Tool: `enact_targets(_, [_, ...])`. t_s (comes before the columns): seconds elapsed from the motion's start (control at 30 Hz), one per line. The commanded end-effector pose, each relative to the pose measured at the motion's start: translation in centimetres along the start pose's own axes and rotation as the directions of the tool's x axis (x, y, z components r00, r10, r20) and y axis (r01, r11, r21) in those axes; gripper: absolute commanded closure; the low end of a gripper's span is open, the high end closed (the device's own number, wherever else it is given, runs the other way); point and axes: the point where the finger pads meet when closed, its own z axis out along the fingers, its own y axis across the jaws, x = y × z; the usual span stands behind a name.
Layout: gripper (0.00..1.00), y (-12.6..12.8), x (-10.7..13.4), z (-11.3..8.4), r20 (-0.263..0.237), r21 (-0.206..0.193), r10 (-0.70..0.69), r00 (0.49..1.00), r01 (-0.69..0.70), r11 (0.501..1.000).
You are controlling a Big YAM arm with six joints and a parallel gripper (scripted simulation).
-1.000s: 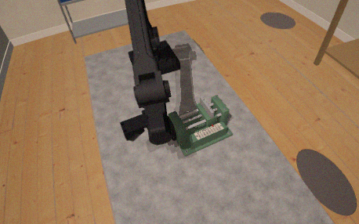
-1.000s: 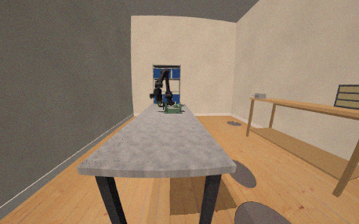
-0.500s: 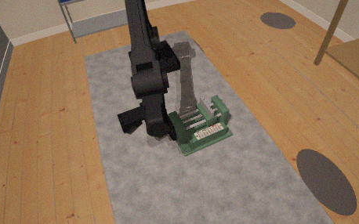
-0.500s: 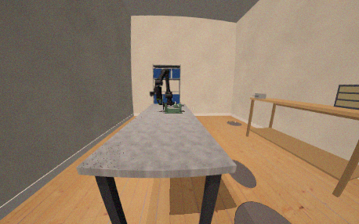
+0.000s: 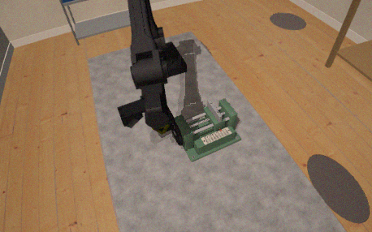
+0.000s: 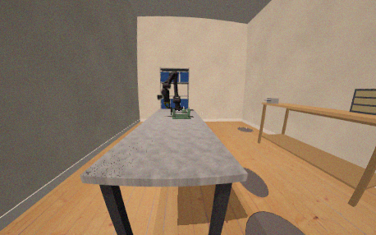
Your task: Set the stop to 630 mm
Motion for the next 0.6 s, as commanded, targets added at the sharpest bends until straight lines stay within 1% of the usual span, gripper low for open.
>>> enact_targets(0.0, [0.94, -0.8, -0.1, -3.3, 0.009, -0.051, -0.007, 1.000, 0.007, 0.999])
enact_targets(0.07, [0.94, -1.4, -0.4, -2.9, 0.009, -0.051, 0.000, 1.000, 0.000, 0.999])
enact_targets(0.13, [0.94, -1.6, -0.6, -2.2, 0.018, -0.072, 0.002, 1.000, -0.001, 0.997])
enact_targets(0.23, [0.94, -3.4, -0.5, -1.0, 0.013, -0.049, 0.000, 1.000, 0.000, 0.999])
enact_targets(0.3, [0.94, -3.4, -0.5, -1.0, 0.013, -0.049, 0.000, 1.000, 0.000, 0.999])
enact_targets(0.4, [0.94, -4.1, -0.5, -0.5, 0.015, -0.047, 0.000, 1.000, 0.000, 0.999])
enact_targets(0.57, [0.94, -4.2, -0.5, -0.2, 0.015, -0.047, 0.000, 1.000, 0.000, 0.999])
